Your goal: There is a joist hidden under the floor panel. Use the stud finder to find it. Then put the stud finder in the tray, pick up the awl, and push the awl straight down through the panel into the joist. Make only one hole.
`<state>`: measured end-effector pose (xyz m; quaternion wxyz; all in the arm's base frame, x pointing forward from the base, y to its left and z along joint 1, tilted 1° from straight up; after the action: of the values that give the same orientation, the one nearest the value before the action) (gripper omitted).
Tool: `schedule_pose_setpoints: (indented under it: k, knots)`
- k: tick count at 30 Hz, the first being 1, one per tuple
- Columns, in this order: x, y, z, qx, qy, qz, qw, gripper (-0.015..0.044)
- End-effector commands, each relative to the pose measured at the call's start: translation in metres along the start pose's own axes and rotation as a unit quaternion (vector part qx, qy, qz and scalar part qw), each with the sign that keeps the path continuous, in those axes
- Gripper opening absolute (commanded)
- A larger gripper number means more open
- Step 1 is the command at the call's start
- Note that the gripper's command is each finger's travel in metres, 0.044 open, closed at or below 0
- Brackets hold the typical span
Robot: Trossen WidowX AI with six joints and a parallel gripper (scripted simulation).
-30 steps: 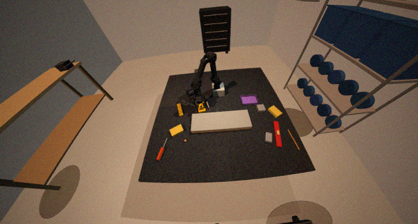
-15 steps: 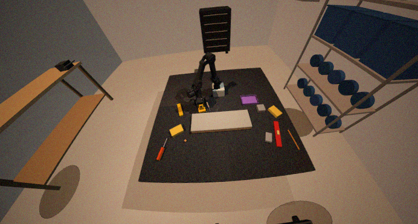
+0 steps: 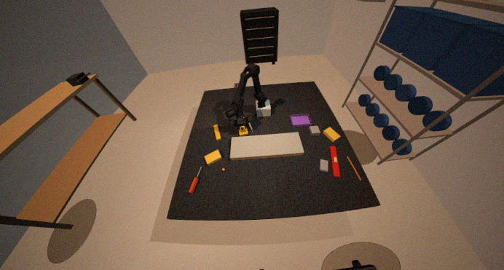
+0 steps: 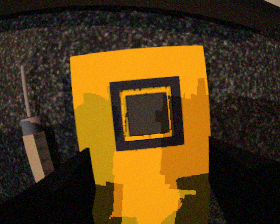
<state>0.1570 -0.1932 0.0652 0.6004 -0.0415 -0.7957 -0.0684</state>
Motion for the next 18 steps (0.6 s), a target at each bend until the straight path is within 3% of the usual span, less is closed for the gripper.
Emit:
schedule_pose_setpoints:
  k: [1, 12, 18]
  knots:
    - [0.000, 0.000, 0.000, -0.002, -0.001, -0.001, 1.000, 0.0235]
    - [0.000, 0.000, 0.000, -0.002, -0.001, -0.001, 1.000, 0.0161]
    - [0.020, -0.001, -0.009, -0.002, -0.001, -0.001, 1.000, 0.0004]
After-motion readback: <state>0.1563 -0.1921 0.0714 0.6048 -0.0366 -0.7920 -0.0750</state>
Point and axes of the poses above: the point midway between the two fingers, 35 mm back from their tips, its own x axis back along the fingers, its own y axis across the jaws, z = x × y, the point moved 10 cm from there along x, back along the fingers, and after that the axes turned 15 degrees about -x, right-handed, at the moved point
